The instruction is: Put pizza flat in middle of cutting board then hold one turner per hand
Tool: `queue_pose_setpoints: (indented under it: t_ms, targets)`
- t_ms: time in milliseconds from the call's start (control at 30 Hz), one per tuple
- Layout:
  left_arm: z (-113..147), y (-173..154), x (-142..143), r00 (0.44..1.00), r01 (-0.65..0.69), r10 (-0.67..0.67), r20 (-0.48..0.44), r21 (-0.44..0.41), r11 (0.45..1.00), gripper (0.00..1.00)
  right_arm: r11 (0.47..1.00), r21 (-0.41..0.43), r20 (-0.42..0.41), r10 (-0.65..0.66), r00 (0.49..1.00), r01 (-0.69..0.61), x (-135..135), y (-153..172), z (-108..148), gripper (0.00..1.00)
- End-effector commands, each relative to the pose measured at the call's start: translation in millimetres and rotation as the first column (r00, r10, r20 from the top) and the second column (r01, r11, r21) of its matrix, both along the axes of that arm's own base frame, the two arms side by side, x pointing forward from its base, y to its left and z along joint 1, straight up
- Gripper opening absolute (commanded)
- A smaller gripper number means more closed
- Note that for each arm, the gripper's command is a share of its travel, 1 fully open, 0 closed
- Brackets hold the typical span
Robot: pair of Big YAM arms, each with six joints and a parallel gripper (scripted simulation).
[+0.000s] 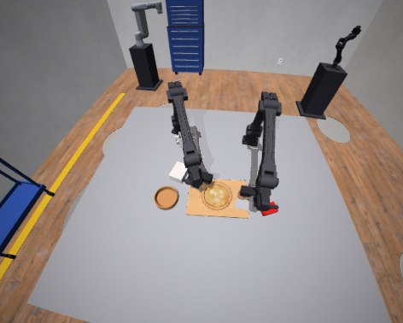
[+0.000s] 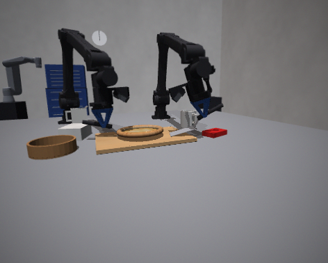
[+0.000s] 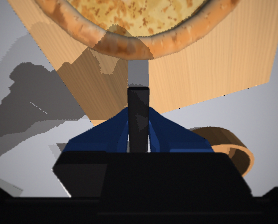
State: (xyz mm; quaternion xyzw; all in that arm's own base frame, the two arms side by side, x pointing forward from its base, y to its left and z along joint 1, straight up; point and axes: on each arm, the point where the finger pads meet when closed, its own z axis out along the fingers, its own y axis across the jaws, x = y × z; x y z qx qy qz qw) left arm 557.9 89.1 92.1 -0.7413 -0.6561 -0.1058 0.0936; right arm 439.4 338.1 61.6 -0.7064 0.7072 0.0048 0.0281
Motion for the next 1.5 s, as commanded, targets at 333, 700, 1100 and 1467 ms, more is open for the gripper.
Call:
queue_pose_setpoints:
  t_ms: [333,700,1100,1467]
  targets:
    - [21.6,1.7,25.9,0.997,0.026,-0.026,0.068,0.010,1.000,0.06,0.996,0.093,0.105,-0.009,0.994,-0.001,26.5,25.1,54.6,0.06]
    - [30.1,-1.0,21.3,0.997,0.028,-0.029,0.074,0.011,1.000,0.06,0.996,0.093,0.105,-0.009,0.994,-0.001,26.5,25.1,54.7,0.06]
    - [30.2,4.6,19.6,0.997,0.017,-0.017,0.074,0.001,1.000,0.06,0.996,0.093,0.105,-0.009,0.994,-0.001,26.5,25.1,54.7,0.06]
    - [29.3,4.8,18.8,0.997,0.018,-0.018,0.070,0.001,1.000,0.06,0.996,0.093,0.105,-0.009,0.994,-0.001,26.5,25.1,54.7,0.06]
